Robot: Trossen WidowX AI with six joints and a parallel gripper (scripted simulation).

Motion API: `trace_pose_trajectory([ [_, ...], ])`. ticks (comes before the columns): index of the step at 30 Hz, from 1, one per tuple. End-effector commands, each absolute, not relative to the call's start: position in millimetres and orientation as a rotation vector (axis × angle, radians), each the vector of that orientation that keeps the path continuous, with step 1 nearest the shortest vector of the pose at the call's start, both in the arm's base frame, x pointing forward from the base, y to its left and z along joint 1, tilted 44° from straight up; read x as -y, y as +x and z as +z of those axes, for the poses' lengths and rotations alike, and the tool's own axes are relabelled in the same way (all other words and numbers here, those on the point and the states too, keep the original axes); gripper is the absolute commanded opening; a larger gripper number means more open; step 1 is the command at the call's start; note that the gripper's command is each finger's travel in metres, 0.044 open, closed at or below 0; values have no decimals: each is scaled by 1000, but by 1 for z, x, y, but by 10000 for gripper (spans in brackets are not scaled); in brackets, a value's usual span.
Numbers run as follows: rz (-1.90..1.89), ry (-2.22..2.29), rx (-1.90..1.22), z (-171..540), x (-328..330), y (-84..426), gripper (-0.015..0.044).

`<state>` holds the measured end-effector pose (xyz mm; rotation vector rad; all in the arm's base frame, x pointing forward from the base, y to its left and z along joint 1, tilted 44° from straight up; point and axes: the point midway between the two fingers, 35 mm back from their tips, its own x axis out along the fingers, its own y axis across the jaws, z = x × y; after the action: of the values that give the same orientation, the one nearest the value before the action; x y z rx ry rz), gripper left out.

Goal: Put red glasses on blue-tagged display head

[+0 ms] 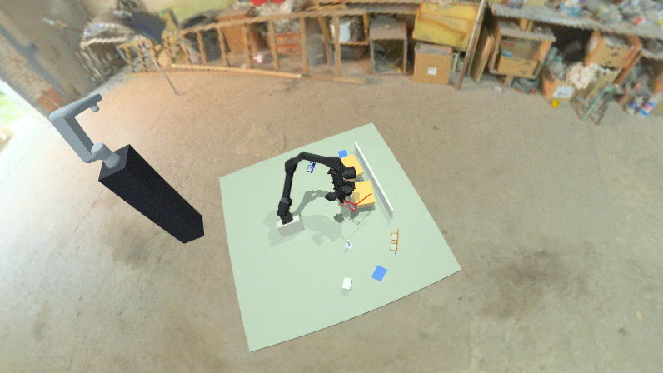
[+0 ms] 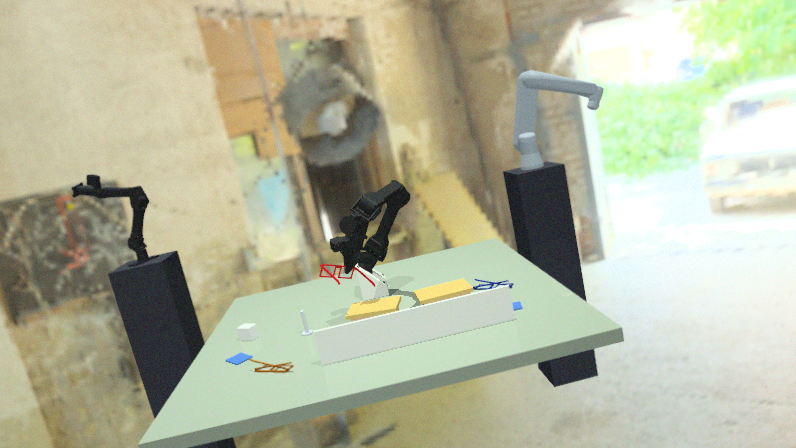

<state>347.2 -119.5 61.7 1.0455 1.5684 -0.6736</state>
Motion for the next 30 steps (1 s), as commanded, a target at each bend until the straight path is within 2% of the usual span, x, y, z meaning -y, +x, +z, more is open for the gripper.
trace_pose_trajectory([
  [1,-753,1082,-1524,79,101,348,0],
  [15,-960,1264,-1318,142,34,342,0],
  [30,-1092,1534,-1088,201,-31,310,0],
])
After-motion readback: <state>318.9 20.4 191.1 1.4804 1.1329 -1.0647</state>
